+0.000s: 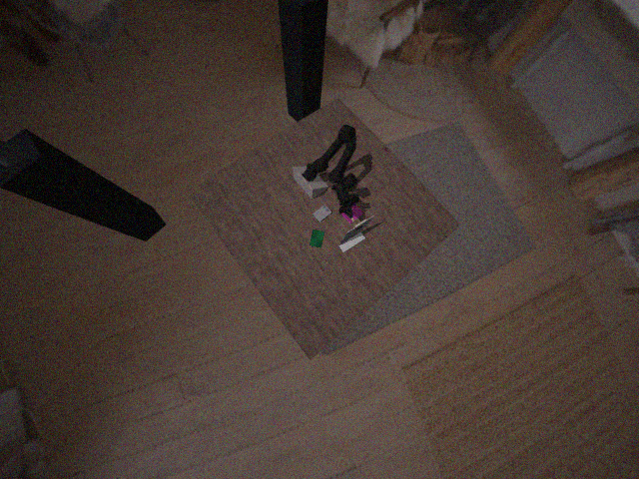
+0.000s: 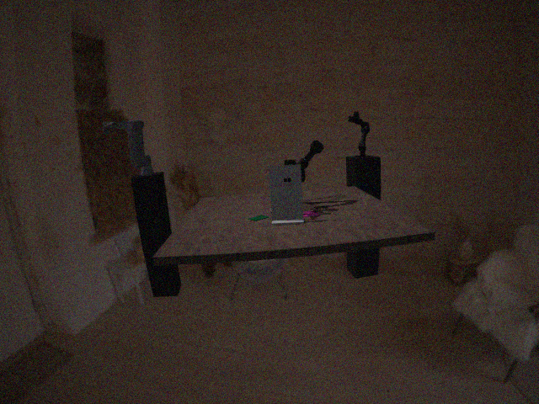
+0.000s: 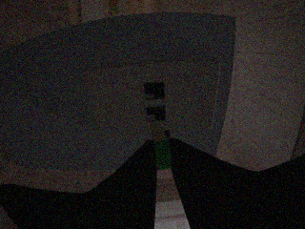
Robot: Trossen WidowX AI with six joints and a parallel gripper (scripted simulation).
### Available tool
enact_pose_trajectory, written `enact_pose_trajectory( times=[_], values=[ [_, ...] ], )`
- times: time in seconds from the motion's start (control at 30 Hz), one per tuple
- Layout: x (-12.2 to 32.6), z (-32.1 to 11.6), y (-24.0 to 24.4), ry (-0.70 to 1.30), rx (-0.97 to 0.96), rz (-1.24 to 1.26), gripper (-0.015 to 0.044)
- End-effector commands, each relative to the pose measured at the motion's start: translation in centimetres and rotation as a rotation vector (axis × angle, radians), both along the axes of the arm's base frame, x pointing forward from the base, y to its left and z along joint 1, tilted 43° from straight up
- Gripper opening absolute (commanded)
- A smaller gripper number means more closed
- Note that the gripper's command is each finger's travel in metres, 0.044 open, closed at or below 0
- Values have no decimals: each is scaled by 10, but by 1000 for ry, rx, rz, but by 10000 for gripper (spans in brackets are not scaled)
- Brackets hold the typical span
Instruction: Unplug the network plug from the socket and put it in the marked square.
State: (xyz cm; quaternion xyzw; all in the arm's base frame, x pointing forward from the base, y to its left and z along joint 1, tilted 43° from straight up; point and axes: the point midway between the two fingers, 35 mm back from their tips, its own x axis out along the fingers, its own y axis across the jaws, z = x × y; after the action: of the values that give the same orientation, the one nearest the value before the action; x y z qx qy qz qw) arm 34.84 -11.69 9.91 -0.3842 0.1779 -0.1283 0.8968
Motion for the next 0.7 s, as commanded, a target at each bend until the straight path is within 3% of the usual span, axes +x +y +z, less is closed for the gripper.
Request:
enact_pose_trajectory(
  times=[0.0, 0.67],
  values=[
    [-3, -2, 2, 8, 7, -1, 0],
    [-11, 0, 5, 8, 7, -1, 0]
  ],
)
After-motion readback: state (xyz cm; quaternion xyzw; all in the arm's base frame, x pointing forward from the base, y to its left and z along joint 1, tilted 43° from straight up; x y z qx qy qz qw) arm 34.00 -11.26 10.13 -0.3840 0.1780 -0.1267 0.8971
